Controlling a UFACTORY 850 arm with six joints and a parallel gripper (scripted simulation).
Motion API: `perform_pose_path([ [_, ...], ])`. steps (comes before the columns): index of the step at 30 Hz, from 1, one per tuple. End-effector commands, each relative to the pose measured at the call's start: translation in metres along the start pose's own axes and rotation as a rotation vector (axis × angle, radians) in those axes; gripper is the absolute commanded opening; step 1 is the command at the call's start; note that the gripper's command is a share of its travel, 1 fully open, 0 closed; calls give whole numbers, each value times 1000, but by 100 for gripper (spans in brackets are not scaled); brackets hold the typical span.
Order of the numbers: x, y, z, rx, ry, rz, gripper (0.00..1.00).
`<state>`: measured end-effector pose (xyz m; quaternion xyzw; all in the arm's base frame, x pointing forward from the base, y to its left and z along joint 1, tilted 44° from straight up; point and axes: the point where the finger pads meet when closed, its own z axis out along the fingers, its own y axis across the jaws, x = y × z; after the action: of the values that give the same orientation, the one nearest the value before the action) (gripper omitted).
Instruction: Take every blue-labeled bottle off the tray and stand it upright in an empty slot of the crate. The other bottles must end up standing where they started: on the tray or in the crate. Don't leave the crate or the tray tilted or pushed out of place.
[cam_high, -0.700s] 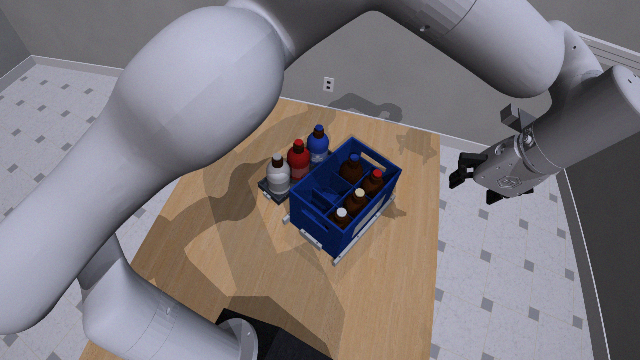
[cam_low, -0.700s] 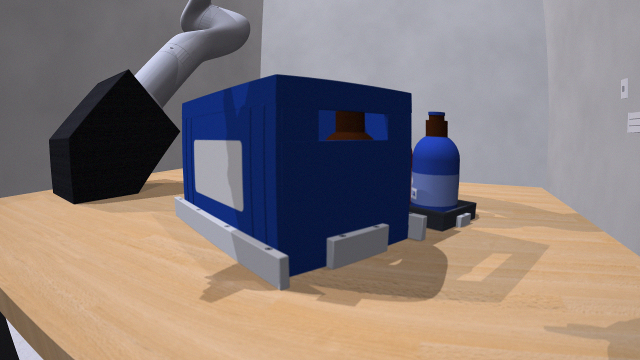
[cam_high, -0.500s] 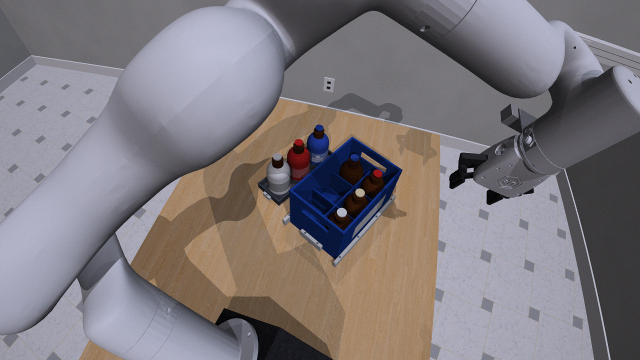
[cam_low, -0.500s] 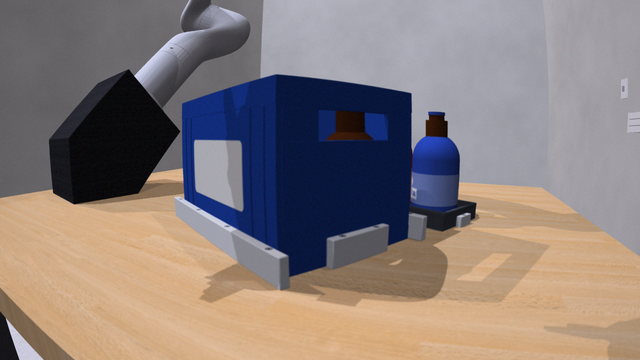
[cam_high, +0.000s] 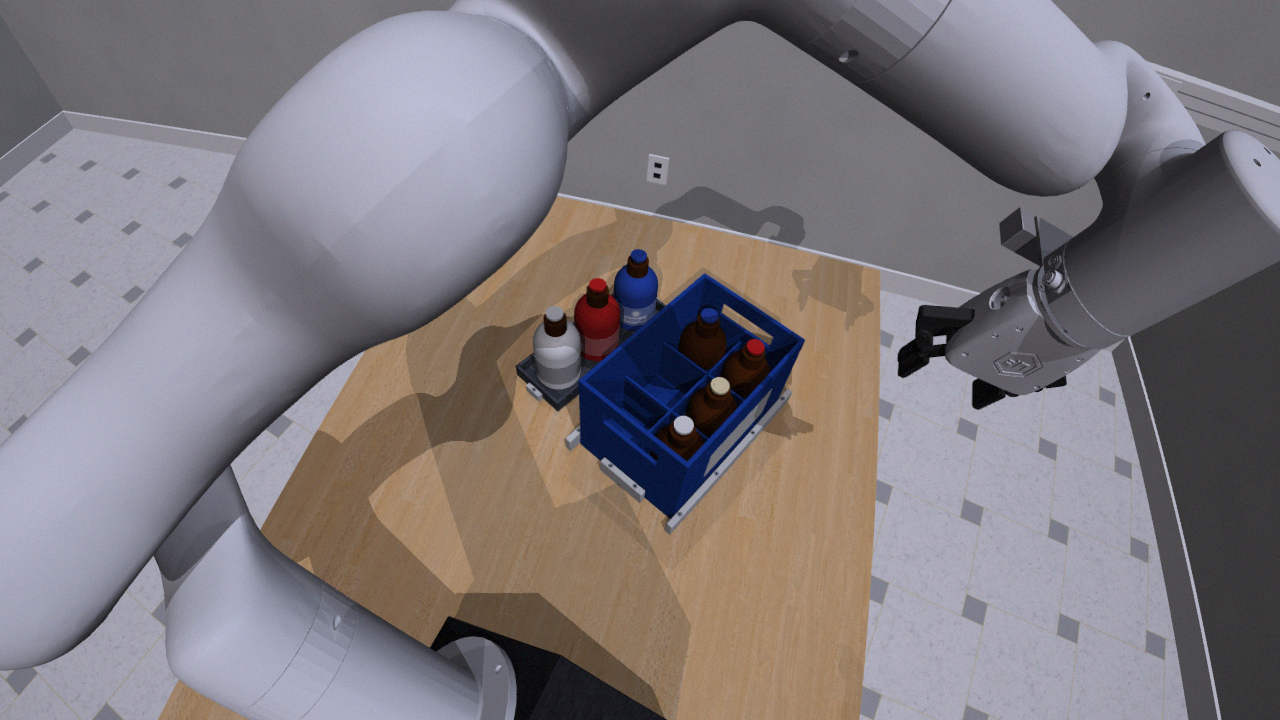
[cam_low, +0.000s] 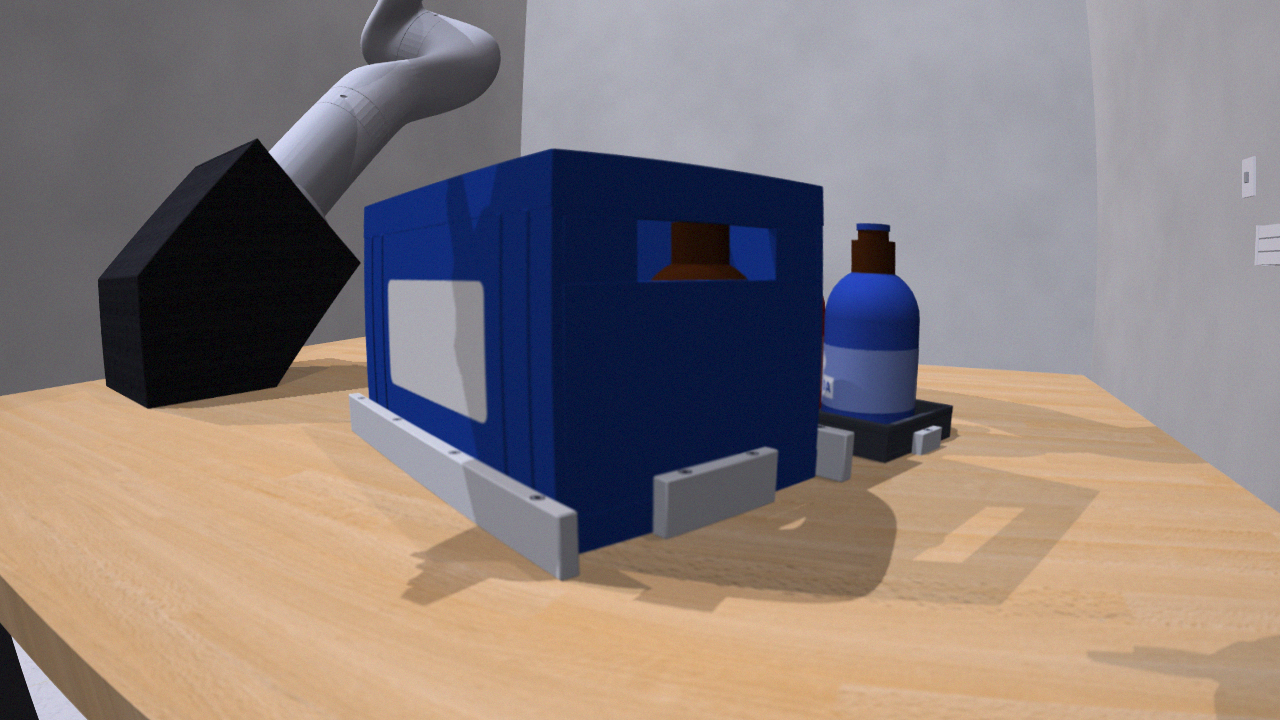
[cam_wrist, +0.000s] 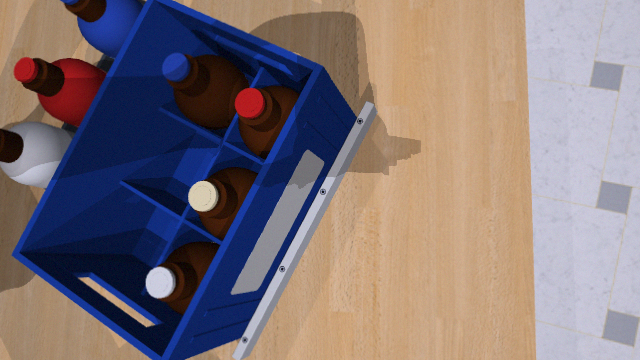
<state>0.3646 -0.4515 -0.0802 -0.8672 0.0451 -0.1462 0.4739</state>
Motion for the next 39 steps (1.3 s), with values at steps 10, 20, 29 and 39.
perform_pose_path([
  [10, 50, -42, 64, -65, -38, -102, 100],
  [20, 69, -74, 109, -109, -72, -164, 100],
  [29, 77, -103, 148, -149, -108, -216, 100],
  [39, 74, -144, 198, -206, -168, -285, 100],
])
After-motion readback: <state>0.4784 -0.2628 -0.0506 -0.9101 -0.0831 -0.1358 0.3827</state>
